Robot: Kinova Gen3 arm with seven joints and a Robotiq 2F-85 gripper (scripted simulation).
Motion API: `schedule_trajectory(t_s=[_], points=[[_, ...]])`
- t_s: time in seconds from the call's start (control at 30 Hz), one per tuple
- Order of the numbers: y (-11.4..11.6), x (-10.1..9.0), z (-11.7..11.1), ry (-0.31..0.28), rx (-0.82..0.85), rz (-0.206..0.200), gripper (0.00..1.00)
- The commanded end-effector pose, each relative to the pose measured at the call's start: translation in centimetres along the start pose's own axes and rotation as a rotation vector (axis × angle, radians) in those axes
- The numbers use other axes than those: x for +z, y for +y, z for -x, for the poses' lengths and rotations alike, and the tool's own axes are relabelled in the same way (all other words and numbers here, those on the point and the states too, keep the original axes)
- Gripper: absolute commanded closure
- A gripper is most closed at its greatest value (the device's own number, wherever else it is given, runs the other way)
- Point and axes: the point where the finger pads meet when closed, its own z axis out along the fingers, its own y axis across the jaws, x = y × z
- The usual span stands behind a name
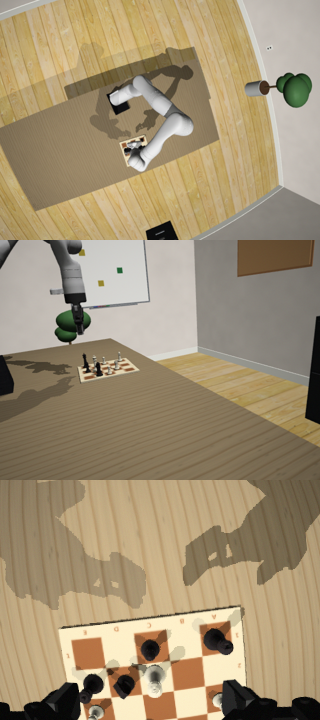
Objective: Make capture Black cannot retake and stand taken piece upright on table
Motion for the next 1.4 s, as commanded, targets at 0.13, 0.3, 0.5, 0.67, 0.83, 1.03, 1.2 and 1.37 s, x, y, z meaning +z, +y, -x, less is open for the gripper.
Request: schedule_trajectory(t_s=[0.13, 0.3, 0.5, 0.67, 0.83, 1.03, 1.2, 1.37], points=[[-0.16, -0.11, -0.02, -0.005, 0.008, 0.003, 0.0], [-0.17, -0.11, -0.02, -0.005, 0.009, 0.003, 0.0], [-0.17, -0.11, -0.02, -0.005, 0.009, 0.003, 0.0], [-0.17, -0.11, -0.02, -0.005, 0.009, 0.003, 0.0], [-0.17, -0.1, -0.03, -0.004, 0.015, 0.003, 0.0], [-0.17, -0.02, -0.09, -0.002, 0.04, 0.004, 0.0], [-0.17, 0.05, -0.14, 0.0, 0.063, 0.005, 0.0], [-0.17, 0.21, -0.27, 0.005, 0.119, 0.007, 0.0]])
